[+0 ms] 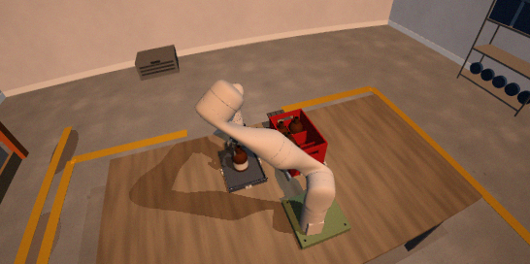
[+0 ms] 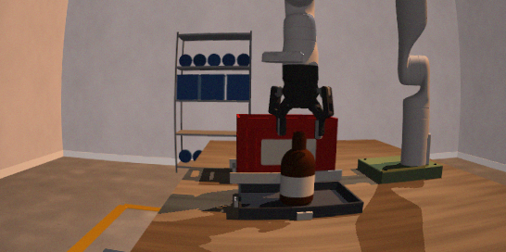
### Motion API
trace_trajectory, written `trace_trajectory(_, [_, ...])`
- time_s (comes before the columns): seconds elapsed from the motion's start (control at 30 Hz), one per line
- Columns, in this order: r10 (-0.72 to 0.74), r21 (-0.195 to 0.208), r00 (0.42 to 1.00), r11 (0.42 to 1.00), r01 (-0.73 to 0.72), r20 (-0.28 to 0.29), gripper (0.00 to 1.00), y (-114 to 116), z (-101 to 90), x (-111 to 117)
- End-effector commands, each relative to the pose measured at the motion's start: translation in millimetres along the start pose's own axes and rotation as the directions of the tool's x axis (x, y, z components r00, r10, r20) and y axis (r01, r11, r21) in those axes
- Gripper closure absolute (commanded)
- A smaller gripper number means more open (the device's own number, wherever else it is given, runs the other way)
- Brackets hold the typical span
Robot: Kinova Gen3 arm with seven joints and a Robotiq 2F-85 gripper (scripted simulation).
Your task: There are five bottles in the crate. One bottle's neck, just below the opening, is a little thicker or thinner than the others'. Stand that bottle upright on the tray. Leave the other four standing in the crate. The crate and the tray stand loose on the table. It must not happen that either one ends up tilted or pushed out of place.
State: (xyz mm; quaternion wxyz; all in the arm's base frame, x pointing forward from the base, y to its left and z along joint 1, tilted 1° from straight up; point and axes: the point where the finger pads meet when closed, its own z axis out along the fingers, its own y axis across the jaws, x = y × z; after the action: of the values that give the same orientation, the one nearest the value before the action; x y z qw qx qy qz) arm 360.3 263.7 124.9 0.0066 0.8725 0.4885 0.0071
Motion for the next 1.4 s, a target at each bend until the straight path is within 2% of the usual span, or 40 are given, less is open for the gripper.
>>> trace_trajectory(0.0, [0.0,0.0,1.0,1.0,0.0,-0.002,0.0,0.2,-0.6,0.4])
trace_trajectory(0.73, [0.0,0.0,1.0,1.0,0.0,-0.002,0.0,0.2,-5.9,0.3])
trace_trajectory(1.37, [0.0,0.0,1.0,1.0,0.0,-0.002,0.0,0.2,-42.8,0.3])
